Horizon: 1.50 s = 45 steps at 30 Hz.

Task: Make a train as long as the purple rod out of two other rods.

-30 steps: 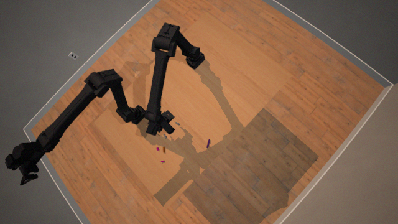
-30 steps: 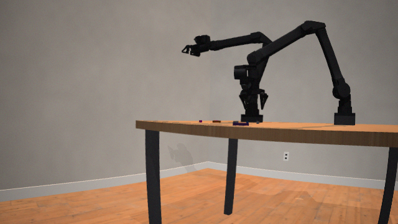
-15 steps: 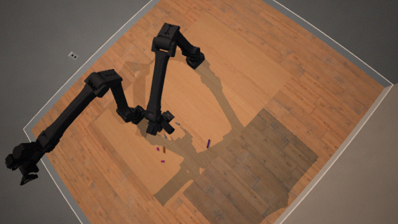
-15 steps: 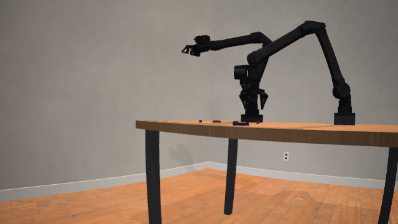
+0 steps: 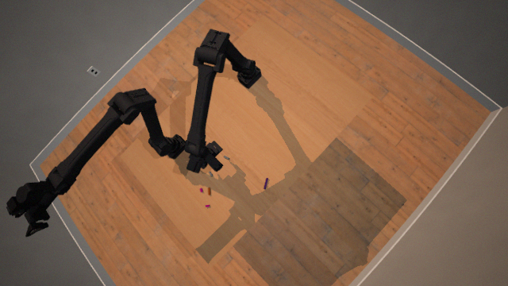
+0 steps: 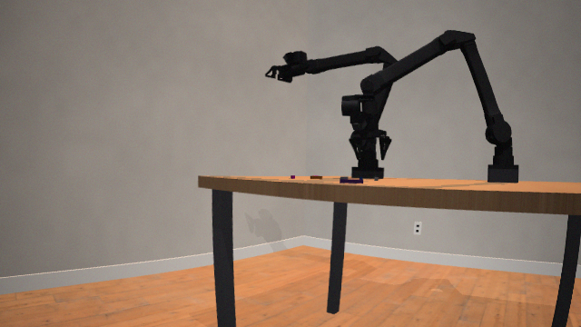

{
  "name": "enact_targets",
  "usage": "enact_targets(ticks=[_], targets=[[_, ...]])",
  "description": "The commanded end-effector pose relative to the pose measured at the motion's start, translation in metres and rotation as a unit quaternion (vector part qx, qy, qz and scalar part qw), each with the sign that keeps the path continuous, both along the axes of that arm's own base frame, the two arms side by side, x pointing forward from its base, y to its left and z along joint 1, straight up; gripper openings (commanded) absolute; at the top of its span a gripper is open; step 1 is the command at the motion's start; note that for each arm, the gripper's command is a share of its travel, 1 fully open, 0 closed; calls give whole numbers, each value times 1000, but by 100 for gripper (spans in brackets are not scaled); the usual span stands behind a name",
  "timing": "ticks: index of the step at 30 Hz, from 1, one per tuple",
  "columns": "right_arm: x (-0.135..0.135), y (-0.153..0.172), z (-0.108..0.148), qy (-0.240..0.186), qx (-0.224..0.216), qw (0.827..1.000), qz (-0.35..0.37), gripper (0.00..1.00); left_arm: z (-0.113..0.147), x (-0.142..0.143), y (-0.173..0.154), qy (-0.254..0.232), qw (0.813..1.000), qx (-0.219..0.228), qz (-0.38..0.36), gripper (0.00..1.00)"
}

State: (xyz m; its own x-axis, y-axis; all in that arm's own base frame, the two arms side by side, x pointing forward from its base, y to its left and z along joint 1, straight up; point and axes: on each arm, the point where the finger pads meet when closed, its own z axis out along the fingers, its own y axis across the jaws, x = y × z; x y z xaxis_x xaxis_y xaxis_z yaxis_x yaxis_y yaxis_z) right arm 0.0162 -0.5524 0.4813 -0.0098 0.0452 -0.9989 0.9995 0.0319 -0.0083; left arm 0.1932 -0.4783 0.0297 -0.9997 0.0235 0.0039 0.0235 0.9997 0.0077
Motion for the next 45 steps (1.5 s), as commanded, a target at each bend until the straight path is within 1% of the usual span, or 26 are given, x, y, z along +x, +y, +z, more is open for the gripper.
enact_targets(ticks=[1, 26, 30, 33, 35, 38, 41, 43, 45], targets=[[-7, 8, 19, -5, -23, 1000, -7, 100, 28, 9, -24, -13, 999, -30, 6, 100], [-7, 8, 19, -5, -23, 1000, -7, 100, 28, 9, -24, -13, 999, -29, 4, 100], [-7, 8, 19, -5, -23, 1000, -7, 100, 15, 12, -23, -8, 1000, -16, -18, 100], [-7, 8, 19, -5, -23, 1000, -7, 100, 15, 19, -25, -8, 999, -16, -45, 100], [-7, 8, 19, -5, -23, 1000, -7, 100, 16, 22, -30, -8, 997, -16, -77, 100], [-7, 8, 19, -5, -23, 1000, -7, 100, 16, 28, -37, -8, 990, -17, -139, 100], [-7, 8, 19, -5, -23, 1000, -7, 100, 17, 33, -43, -8, 983, -17, -182, 100], [-7, 8, 19, -5, -23, 1000, -7, 100, 17, 33, -43, -8, 983, -17, -182, 100], [-7, 8, 19, -5, -23, 1000, -7, 100, 18, 38, -49, -9, 973, -16, -230, 100]])
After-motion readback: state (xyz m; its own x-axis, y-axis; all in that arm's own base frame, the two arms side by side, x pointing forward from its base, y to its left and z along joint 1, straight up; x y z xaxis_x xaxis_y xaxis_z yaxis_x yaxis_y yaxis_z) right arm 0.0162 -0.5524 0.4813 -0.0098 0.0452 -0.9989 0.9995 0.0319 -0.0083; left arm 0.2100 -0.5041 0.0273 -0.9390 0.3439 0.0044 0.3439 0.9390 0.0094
